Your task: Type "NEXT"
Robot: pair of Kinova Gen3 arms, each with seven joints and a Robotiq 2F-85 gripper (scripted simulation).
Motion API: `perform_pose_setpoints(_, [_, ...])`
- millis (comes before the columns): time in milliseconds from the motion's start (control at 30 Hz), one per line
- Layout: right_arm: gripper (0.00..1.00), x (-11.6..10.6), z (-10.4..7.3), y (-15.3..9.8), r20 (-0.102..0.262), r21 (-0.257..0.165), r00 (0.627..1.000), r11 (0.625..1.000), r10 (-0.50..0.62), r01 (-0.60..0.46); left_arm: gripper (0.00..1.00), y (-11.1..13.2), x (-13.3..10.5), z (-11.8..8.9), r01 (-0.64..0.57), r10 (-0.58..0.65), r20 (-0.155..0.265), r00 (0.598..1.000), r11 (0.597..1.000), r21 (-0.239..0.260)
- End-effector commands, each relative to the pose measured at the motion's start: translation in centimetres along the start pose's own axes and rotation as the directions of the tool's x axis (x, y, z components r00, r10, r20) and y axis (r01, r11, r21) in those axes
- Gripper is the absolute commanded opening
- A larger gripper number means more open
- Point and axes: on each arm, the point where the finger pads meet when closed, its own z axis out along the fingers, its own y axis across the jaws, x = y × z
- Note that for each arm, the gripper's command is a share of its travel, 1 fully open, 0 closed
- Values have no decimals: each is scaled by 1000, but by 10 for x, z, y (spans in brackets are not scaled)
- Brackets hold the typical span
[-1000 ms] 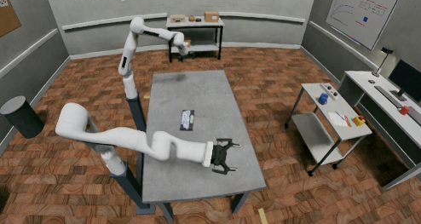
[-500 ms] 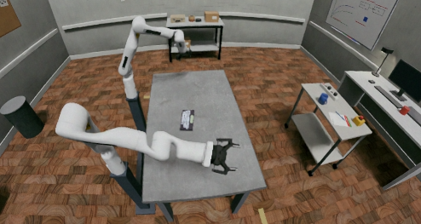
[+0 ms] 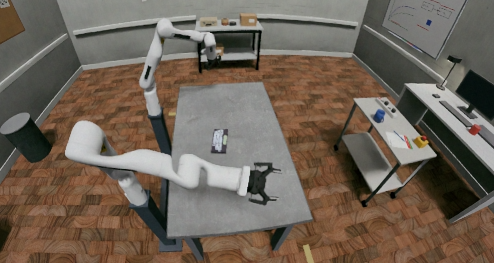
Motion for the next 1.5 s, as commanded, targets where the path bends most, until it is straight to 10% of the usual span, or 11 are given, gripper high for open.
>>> perform_pose_setpoints(0, [1000, 1, 0, -1, -2, 1, 1000, 1000, -1, 1, 1000, -3, 17, 10, 66, -65, -10, 998, 997, 29])
perform_pose_setpoints(967, [1000, 1, 0, -1, -2, 1, 1000, 1000, -1, 1, 1000, -26, 107, 51, 445, -439, -73, 895, 883, 149])
perform_pose_setpoints(1467, [1000, 1, 0, -1, -2, 1, 1000, 1000, -1, 1, 1000, -49, 162, 72, 660, -646, -138, 751, 724, 200])
